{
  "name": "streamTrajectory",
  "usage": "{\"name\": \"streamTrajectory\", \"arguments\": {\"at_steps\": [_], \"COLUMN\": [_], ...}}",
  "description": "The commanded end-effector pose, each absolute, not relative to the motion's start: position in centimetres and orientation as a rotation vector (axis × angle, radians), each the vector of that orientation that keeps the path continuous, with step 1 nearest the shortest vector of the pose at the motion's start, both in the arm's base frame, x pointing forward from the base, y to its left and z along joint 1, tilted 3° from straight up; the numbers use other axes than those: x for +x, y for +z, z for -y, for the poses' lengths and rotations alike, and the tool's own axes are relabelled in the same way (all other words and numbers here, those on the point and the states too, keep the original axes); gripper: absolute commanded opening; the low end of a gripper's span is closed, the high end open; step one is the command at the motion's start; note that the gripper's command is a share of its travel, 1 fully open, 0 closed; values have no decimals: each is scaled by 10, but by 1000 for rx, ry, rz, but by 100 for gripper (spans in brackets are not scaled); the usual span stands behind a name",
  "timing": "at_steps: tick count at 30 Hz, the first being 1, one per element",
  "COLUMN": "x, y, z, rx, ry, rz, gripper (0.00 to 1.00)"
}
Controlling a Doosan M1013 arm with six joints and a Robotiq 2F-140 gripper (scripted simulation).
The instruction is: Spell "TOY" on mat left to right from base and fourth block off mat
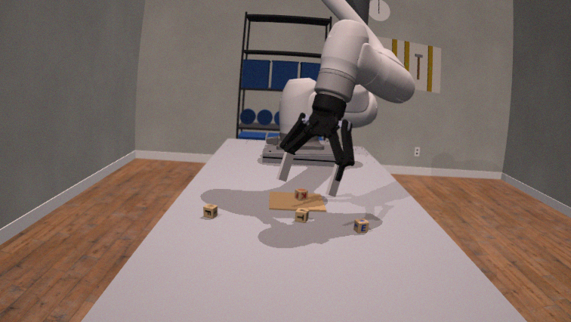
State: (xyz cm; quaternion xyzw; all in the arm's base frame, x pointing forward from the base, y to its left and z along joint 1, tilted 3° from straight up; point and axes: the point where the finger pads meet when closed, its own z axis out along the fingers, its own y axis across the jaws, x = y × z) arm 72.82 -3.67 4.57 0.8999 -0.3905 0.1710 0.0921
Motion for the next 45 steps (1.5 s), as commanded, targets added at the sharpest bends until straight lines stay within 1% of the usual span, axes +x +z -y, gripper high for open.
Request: {"name": "streamTrajectory", "arguments": {"at_steps": [1,43,45], "x": [727,727,727], "y": [41,41,41], "z": [35,35,44], "rx": [2673,2673,2673], "ry": [503,503,503], "rz": [1157,1157,1158], "gripper": [100,100,100]}}
